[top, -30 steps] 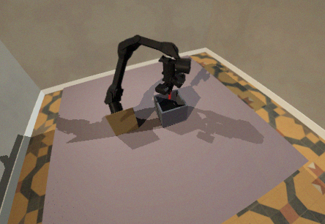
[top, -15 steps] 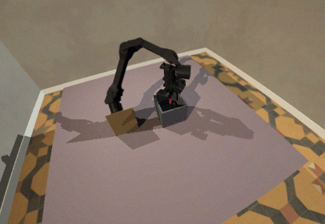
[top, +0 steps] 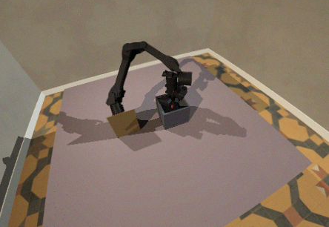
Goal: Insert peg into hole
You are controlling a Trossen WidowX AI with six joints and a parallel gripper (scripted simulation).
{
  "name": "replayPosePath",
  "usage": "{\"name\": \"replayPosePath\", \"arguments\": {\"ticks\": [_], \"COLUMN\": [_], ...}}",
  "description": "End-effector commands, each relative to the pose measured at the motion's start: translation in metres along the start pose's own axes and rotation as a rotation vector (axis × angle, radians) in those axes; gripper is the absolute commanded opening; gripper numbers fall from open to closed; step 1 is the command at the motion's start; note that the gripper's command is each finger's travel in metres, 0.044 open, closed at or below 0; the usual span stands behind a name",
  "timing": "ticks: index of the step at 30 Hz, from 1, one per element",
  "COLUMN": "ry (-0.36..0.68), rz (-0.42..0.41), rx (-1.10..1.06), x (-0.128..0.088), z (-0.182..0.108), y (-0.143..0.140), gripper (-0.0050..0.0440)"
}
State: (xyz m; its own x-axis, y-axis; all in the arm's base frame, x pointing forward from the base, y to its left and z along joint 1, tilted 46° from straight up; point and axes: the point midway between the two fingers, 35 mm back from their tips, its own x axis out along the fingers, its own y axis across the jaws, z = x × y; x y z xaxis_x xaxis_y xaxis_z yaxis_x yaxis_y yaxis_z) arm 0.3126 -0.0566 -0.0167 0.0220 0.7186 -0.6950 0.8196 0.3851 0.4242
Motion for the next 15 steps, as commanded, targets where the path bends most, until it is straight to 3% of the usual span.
{"name": "replayPosePath", "arguments": {"ticks": [1,15], "ry": [0.000,0.003], "rz": [0.000,0.003], "rx": [0.001,0.008], "x": [0.001,0.015], "z": [0.000,0.000], "y": [0.000,-0.001], "gripper": [0.0000,0.0000]}}
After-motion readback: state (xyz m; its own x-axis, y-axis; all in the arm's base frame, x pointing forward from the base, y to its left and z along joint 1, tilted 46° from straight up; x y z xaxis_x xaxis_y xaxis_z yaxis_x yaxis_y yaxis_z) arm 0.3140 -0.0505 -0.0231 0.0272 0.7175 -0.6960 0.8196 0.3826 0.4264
